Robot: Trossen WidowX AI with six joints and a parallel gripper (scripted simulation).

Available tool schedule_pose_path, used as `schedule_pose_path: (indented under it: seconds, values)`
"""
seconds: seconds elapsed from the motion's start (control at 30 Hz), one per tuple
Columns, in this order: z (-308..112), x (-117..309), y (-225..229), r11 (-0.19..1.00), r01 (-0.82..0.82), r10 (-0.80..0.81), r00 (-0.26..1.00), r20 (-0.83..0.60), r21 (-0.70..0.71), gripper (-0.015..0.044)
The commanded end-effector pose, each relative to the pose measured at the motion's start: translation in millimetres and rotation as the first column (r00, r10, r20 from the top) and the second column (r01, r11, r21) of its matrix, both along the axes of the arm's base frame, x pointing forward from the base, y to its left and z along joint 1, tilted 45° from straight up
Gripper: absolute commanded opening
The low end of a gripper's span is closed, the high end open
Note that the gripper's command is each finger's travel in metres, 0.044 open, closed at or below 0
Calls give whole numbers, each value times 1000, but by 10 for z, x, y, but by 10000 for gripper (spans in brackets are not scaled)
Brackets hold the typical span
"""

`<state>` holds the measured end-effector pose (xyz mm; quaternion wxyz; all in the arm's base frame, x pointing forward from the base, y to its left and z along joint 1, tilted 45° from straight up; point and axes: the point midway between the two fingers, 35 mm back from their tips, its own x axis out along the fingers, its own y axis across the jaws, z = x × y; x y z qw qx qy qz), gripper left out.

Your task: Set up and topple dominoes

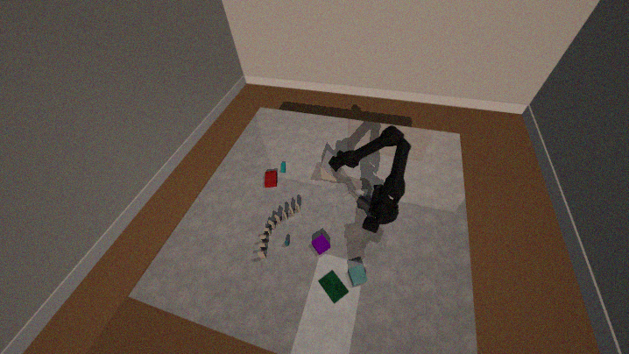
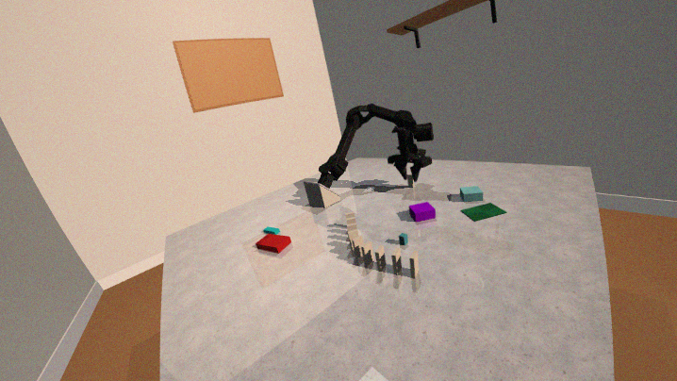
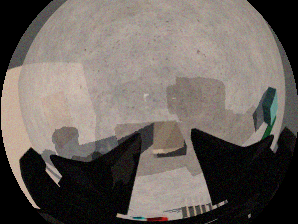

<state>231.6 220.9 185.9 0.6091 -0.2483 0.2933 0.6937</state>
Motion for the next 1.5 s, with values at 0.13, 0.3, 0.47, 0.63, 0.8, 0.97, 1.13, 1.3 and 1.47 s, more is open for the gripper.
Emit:
schedule_pose_path:
  seconds: [0.13,0.3,0.47,0.63,0.8,0.97,1.13,1.3,1.47]
  values:
    - [-5,3,-1,1000,3,-3,1000,1,-4,107]
    - [-5,3,-1,1000,3,-3,1000,1,-4,107]
    - [151,106,-121,998,66,-66,998,11,12,107]
    - [490,182,-487,994,110,-110,994,23,11,107]
    - [867,150,-881,987,161,-161,986,35,17,107]
    - [908,153,-955,983,181,-181,983,25,14,107]
    - [409,573,-1438,871,468,-492,831,-259,-153,107]
    - [-211,819,-2092,640,652,-757,445,-478,-407,107]
    - [-847,793,-2756,384,636,-842,-57,-536,-670,107]
